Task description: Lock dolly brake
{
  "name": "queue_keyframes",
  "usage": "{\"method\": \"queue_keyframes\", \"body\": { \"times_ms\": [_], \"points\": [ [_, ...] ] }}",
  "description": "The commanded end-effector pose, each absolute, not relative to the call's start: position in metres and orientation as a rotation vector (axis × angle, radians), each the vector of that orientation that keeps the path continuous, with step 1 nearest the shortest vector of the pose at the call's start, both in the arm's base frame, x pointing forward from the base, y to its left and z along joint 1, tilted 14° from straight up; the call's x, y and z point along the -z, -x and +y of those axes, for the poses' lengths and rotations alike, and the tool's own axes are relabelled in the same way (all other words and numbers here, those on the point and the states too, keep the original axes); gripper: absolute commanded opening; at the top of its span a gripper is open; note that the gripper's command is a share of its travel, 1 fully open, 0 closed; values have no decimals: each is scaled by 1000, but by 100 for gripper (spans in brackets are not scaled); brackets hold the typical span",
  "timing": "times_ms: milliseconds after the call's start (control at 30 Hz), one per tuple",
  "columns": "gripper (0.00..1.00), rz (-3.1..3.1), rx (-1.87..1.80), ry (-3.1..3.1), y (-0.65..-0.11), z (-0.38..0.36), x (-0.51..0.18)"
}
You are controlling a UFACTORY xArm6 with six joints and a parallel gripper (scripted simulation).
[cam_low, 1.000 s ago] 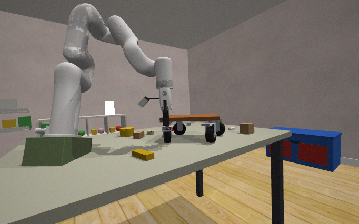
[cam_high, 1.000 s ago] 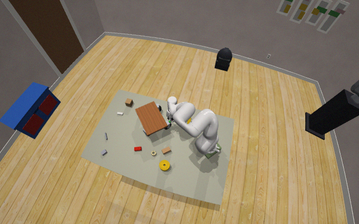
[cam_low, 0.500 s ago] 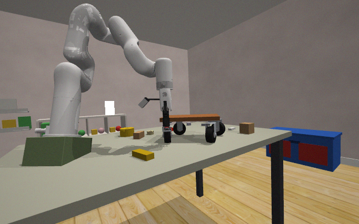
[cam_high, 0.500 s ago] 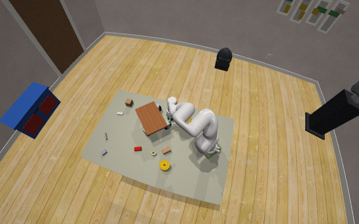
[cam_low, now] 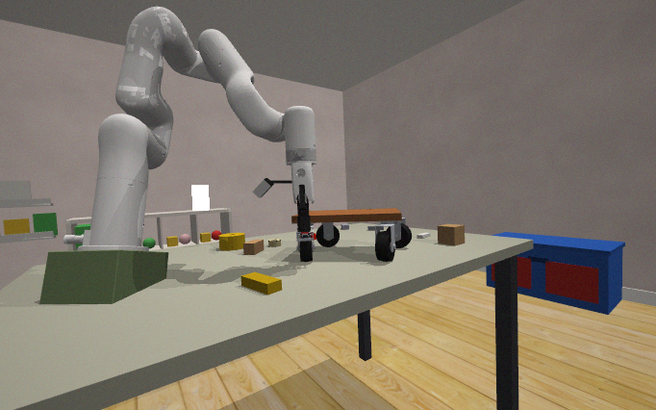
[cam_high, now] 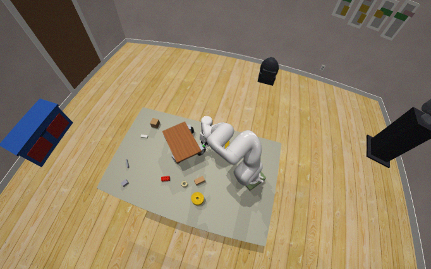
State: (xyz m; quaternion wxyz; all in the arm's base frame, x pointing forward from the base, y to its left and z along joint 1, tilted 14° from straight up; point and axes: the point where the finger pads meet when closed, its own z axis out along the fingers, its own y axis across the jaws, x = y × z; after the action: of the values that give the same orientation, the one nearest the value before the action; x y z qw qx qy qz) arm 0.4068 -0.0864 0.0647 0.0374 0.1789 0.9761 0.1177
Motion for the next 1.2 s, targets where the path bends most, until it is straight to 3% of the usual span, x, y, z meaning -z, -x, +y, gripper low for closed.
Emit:
{"method": "queue_keyframes", "body": {
  "times_ms": [0,1167],
  "points": [
    [0,2992,-360,-548,-409,-87,-66],
    [0,2992,-360,-548,-409,-86,-61]
  ]
}}
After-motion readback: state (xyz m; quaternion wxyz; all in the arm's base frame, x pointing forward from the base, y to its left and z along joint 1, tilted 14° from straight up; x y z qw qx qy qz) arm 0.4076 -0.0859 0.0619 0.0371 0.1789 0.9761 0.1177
